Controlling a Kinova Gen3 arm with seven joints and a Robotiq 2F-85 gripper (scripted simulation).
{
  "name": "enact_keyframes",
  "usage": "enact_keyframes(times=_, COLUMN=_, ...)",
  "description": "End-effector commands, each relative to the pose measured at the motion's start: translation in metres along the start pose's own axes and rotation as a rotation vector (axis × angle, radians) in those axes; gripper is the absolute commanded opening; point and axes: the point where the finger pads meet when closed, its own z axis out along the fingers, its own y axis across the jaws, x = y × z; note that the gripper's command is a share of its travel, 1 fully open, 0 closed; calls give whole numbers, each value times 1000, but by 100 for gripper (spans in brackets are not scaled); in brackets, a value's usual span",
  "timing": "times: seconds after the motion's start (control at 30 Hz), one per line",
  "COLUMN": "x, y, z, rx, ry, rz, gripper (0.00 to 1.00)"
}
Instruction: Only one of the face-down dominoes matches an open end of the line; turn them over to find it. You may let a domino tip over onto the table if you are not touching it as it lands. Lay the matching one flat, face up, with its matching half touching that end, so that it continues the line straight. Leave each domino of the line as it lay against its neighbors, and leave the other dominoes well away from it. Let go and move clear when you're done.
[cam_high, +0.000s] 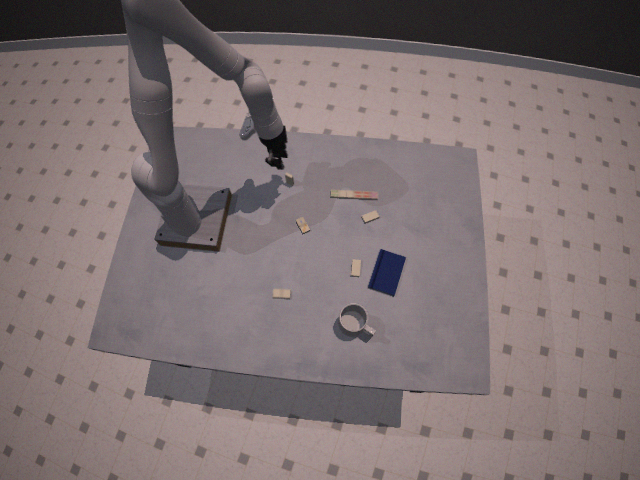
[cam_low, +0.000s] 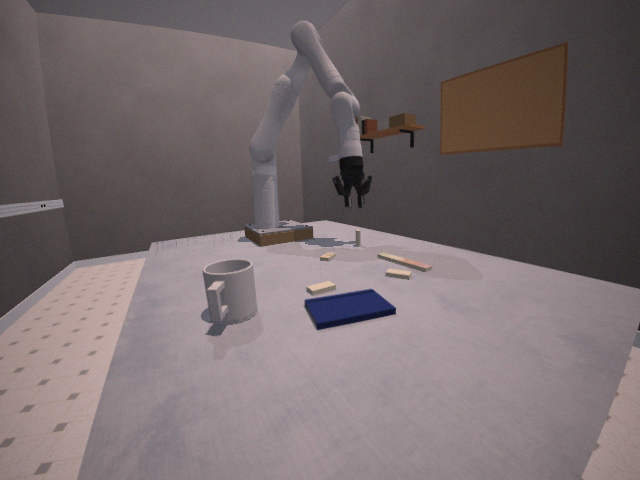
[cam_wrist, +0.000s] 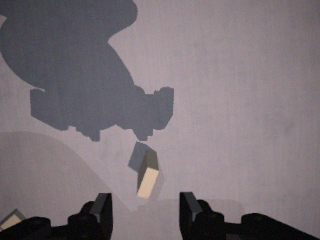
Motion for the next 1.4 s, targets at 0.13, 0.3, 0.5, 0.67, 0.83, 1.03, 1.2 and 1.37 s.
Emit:
enact_keyframes(times=0.13, x=1, y=-4, z=3, rx=14, ry=14, rz=128, gripper=47)
enact_keyframes(times=0.3, x=1, y=-6, z=5, rx=25, ry=24, rz=222, gripper=47)
enact_keyframes(times=0.5, x=3, y=-12, z=10, rx=54, ry=47, rz=479, gripper=47)
enact_keyframes(times=0.67, x=4, y=-15, z=15, rx=81, ry=62, rz=744, gripper=47)
enact_keyframes(times=0.83, x=4, y=-15, z=18, rx=95, ry=69, rz=904, gripper=47)
enact_keyframes(times=1.03, x=2, y=-13, z=23, rx=120, ry=79, rz=1250, gripper=47)
enact_keyframes(times=1.2, x=-1, y=-10, z=26, rx=130, ry=83, rz=1498, gripper=47)
enact_keyframes(times=1.37, x=-4, y=-6, z=28, rx=133, ry=86, rz=1661, gripper=47)
